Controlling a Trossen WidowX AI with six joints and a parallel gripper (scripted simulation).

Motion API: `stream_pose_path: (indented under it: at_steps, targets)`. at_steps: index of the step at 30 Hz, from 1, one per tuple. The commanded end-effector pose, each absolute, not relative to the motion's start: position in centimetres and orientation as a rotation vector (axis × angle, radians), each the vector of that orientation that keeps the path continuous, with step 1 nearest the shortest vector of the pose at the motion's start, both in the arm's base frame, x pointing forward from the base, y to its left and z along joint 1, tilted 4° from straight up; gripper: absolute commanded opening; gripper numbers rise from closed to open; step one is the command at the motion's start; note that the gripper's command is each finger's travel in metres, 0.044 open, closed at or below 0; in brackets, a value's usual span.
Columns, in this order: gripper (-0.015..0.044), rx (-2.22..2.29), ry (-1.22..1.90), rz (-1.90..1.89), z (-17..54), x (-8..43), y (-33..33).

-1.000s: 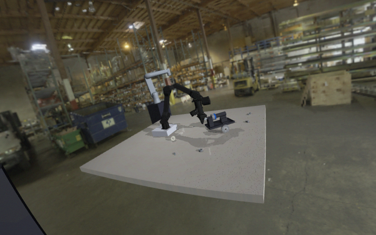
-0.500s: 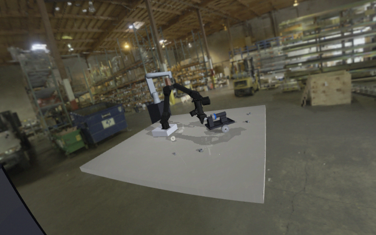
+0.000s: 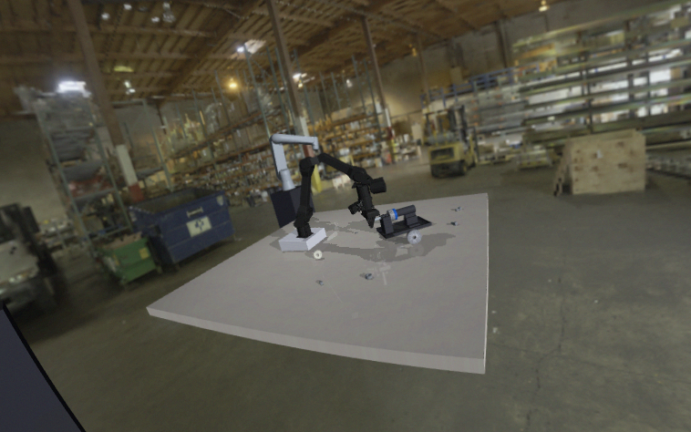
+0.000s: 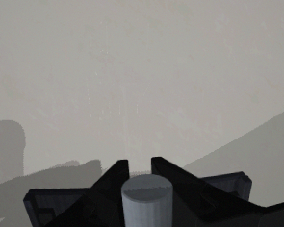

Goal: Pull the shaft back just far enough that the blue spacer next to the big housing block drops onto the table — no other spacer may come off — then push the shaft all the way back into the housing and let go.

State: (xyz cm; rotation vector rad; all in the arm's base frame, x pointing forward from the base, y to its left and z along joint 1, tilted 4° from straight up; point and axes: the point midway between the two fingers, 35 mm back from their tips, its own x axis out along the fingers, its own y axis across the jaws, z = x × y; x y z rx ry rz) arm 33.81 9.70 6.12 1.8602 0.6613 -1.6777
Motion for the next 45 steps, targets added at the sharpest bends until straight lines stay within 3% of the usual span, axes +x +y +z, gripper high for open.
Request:
stream_pose_path:
  at_steps: [1,45]
  targets:
    - [0.0,1.857,0.663,-1.679,6.07,33.72,9.63]
    - [0.0,1.856,0.662,-1.679,6.03,33.37,9.3]
